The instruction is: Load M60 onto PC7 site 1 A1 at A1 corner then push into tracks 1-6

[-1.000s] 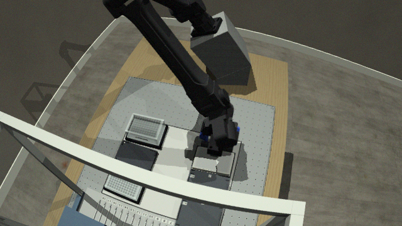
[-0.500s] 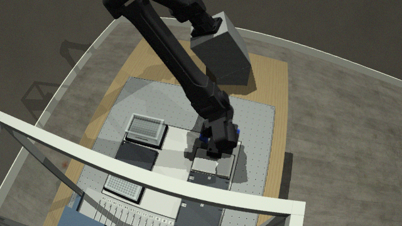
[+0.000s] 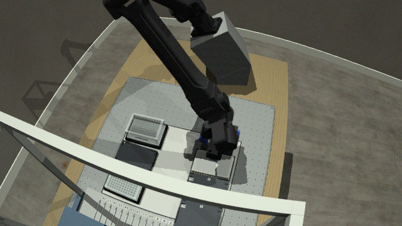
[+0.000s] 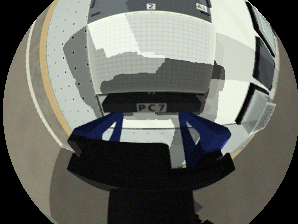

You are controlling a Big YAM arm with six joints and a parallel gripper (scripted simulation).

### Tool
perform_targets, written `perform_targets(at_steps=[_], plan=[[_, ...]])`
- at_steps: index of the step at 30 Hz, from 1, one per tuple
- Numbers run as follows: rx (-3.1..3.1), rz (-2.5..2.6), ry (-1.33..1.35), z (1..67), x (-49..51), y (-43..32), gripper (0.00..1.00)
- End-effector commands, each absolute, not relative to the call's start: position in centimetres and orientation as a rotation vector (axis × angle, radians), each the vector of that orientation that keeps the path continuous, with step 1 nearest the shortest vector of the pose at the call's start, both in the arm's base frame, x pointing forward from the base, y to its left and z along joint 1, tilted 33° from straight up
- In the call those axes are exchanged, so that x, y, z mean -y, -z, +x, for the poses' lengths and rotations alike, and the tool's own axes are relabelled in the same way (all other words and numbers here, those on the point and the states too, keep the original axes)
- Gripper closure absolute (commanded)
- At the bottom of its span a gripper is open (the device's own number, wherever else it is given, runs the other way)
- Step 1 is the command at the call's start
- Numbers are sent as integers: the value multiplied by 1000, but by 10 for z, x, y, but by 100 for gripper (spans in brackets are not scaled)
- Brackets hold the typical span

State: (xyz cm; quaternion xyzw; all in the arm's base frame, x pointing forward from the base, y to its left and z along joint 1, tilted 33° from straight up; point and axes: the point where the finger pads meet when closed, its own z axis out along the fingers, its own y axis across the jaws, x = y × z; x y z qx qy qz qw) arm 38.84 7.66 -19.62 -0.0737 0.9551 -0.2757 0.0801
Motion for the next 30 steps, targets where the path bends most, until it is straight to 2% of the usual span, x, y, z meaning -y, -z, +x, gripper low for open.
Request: perform_targets(at_steps=[1,24,25,30], plan=[[-2795,-100,773,433,-84,192,20],[-2795,-100,773,441,-86,189,20],[-2804,-214,790,443,-84,190,20],[-2793,-98,771,446,-87,189,20]])
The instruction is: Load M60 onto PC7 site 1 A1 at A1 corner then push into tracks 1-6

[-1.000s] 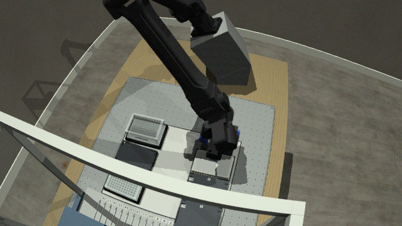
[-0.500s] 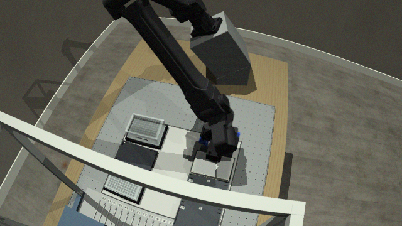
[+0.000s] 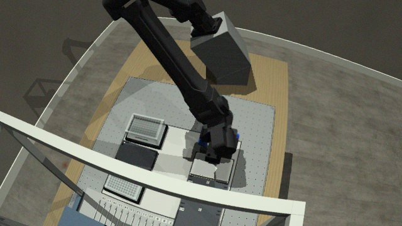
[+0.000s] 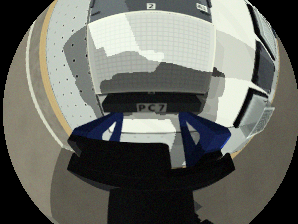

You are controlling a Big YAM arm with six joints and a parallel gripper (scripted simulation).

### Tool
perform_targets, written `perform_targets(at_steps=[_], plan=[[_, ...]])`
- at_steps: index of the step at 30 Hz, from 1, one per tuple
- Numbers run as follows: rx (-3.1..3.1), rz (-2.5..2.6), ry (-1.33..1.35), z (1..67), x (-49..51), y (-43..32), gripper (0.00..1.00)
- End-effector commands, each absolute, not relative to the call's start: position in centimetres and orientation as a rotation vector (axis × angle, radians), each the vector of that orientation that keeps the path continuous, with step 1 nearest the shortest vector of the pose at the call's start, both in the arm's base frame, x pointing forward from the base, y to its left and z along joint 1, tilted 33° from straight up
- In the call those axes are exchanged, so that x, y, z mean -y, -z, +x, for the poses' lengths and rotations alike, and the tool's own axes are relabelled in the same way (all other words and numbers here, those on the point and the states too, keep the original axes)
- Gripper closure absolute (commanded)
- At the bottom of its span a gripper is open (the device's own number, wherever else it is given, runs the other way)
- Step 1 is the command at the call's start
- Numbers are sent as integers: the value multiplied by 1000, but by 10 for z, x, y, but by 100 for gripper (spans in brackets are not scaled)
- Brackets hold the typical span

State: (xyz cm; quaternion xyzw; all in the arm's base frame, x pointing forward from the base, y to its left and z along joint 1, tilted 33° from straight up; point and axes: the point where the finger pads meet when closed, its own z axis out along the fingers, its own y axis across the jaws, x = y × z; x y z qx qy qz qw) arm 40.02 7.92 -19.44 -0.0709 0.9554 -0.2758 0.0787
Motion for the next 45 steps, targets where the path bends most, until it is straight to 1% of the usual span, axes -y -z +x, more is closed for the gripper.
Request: perform_targets(at_steps=[1,45], plan=[[-2792,-98,771,447,-87,189,20],[-2793,-106,773,486,-95,181,20]])
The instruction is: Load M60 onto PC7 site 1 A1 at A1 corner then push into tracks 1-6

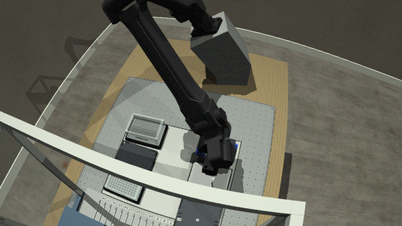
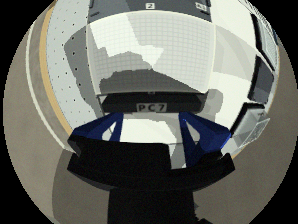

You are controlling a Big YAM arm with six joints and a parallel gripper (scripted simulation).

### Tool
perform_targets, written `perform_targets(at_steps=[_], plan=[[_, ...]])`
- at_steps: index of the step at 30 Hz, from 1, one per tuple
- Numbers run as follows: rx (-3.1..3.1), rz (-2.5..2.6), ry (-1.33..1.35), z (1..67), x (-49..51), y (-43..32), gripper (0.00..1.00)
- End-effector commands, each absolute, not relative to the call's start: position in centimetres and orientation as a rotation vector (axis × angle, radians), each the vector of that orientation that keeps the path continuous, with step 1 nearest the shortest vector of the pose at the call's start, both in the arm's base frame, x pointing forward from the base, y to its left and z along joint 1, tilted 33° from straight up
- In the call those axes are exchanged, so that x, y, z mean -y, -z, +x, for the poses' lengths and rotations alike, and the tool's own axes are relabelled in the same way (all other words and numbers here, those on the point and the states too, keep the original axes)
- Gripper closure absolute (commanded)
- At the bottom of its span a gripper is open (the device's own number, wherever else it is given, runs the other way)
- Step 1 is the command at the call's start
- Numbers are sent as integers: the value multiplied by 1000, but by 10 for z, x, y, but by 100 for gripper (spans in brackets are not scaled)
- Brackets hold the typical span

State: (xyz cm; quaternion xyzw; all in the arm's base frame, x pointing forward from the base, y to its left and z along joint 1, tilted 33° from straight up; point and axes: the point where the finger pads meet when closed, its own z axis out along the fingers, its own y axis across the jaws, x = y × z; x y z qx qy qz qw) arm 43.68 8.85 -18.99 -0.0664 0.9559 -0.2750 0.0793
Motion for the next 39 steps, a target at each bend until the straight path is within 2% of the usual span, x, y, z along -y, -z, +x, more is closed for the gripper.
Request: perform_targets(at_steps=[1,39], plan=[[-2792,-106,772,488,-95,180,20],[-2789,-120,772,520,-103,174,20]])
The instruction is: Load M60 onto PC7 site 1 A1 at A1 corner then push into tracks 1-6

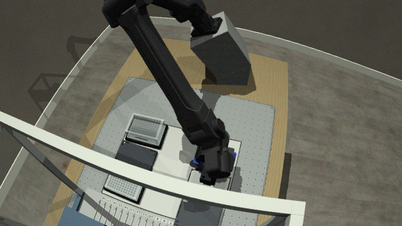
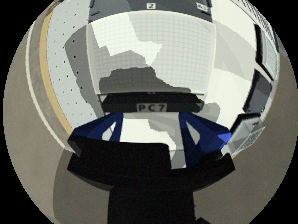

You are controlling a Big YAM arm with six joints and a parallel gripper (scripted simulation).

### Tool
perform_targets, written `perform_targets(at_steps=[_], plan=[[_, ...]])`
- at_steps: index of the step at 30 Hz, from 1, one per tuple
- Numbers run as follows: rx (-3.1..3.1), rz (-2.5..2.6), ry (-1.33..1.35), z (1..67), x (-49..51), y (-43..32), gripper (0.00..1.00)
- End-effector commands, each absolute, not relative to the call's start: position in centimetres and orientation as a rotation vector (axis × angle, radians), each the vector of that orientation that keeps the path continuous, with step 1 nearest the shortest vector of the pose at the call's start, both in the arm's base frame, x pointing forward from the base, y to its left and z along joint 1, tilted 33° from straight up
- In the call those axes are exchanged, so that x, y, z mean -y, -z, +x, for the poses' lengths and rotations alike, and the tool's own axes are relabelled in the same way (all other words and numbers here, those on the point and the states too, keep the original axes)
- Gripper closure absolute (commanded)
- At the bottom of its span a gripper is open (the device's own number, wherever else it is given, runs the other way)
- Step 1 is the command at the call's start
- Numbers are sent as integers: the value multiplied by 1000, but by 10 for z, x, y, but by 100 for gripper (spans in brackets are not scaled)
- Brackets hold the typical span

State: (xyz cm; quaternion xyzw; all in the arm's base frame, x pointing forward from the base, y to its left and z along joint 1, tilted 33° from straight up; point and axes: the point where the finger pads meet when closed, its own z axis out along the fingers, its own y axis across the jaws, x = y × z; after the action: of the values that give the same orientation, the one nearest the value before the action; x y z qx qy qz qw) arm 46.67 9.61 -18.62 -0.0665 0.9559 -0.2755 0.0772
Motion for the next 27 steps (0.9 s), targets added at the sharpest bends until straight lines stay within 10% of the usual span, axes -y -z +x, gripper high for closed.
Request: perform_targets(at_steps=[1,27], plan=[[-2789,-121,772,521,-103,174,20],[-2794,-140,777,544,-108,169,20]])
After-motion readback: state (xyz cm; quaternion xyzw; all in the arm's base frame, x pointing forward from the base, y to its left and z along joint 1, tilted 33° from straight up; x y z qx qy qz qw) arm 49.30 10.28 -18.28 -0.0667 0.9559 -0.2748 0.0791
